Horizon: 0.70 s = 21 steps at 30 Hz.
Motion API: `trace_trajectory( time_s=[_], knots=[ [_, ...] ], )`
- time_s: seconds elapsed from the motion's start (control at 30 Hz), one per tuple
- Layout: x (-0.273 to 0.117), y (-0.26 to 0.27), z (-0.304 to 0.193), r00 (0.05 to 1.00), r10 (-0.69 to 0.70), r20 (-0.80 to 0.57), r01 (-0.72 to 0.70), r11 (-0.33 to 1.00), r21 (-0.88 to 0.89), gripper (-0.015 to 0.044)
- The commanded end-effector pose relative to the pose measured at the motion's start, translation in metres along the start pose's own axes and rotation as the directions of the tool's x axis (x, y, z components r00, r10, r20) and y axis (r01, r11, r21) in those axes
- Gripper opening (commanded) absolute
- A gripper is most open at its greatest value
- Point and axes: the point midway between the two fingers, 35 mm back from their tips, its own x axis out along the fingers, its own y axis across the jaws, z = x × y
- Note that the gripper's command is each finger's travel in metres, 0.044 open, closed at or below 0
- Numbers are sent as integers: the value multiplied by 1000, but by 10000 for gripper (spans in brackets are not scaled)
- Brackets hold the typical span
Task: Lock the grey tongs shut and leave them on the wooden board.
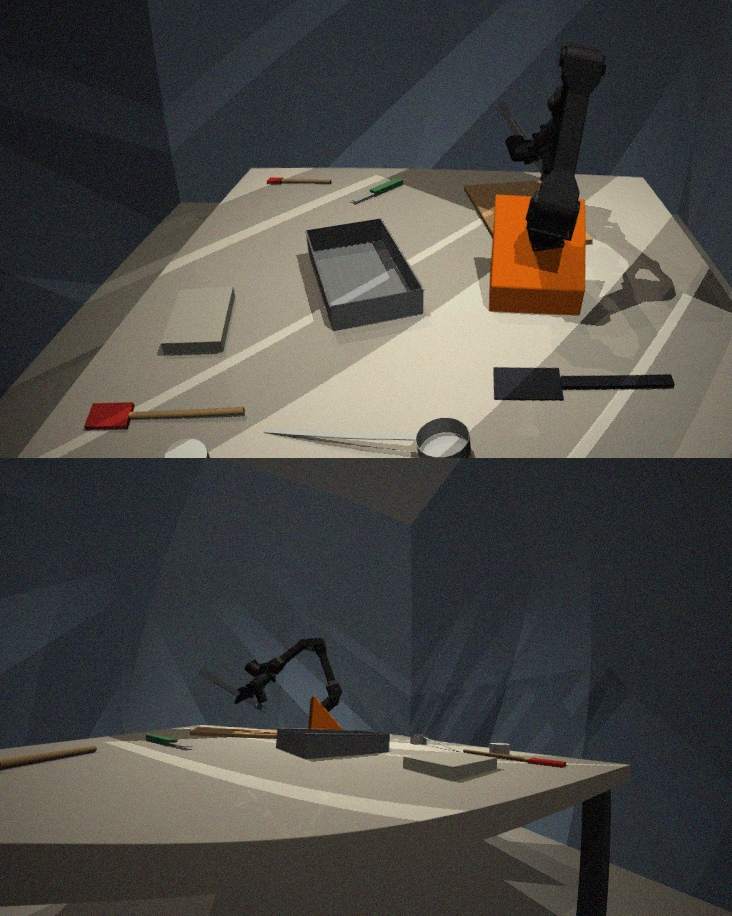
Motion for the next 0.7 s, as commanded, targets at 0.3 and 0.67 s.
trace_trajectory(
  time_s=[0.3,0.67],
  knots=[
    [-17,-4,2,975,5,-224,-11,1000,-26,-150],
    [-38,-14,10,919,11,-394,-34,998,-51,-150]
  ],
)
